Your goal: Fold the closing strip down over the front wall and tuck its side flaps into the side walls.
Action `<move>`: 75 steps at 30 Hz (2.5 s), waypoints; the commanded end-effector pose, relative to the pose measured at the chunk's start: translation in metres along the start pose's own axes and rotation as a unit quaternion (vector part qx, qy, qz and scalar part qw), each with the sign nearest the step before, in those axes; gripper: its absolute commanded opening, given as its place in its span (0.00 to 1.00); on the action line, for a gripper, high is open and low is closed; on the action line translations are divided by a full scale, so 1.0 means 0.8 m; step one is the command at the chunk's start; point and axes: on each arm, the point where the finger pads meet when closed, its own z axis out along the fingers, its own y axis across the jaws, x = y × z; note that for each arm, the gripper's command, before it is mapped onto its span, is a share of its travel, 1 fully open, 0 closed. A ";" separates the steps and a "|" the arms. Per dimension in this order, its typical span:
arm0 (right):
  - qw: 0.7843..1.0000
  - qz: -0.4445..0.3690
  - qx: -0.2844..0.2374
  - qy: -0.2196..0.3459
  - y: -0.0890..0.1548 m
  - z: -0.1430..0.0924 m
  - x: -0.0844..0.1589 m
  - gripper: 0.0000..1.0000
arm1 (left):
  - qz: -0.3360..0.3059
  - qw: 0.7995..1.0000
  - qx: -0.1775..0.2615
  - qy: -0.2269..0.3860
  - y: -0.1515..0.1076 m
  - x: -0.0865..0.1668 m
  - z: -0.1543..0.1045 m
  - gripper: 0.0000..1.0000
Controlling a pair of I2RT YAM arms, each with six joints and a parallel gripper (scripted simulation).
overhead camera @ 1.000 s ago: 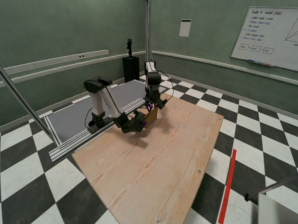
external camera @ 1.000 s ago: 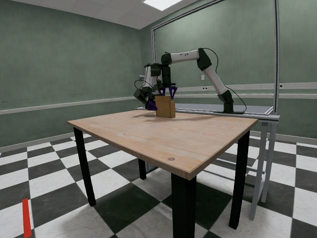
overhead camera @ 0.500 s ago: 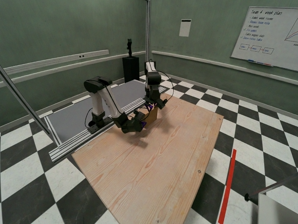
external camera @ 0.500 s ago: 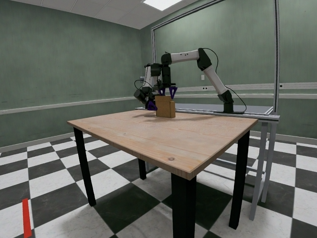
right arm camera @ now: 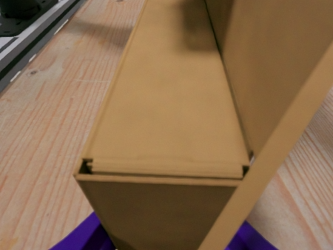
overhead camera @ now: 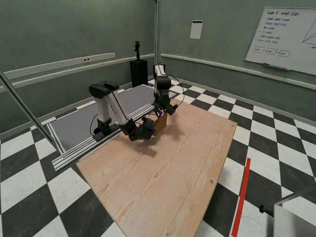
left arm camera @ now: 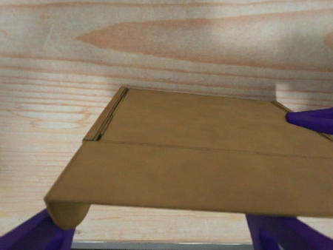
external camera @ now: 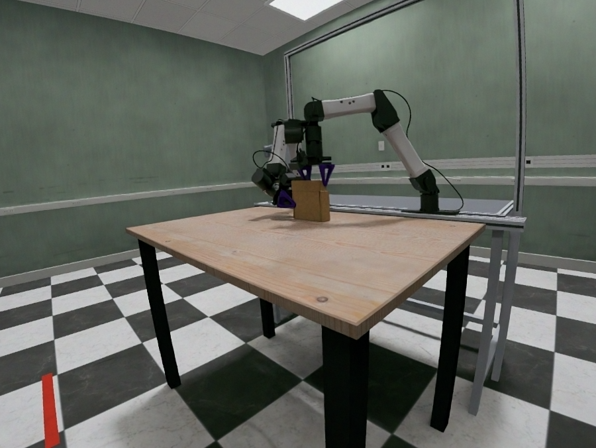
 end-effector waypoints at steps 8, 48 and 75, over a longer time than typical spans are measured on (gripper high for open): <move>1.000 -0.010 0.002 -0.004 -0.003 0.000 -0.006 0.45 | -0.004 1.000 0.014 -0.015 0.012 -0.007 -0.014 0.84; 1.000 -0.010 0.002 -0.004 -0.003 0.000 -0.006 0.45 | -0.004 1.000 0.013 -0.014 0.029 -0.008 -0.013 0.84; 1.000 -0.010 0.002 -0.004 -0.003 0.000 -0.006 0.45 | -0.004 1.000 0.014 -0.014 0.031 0.002 -0.013 0.84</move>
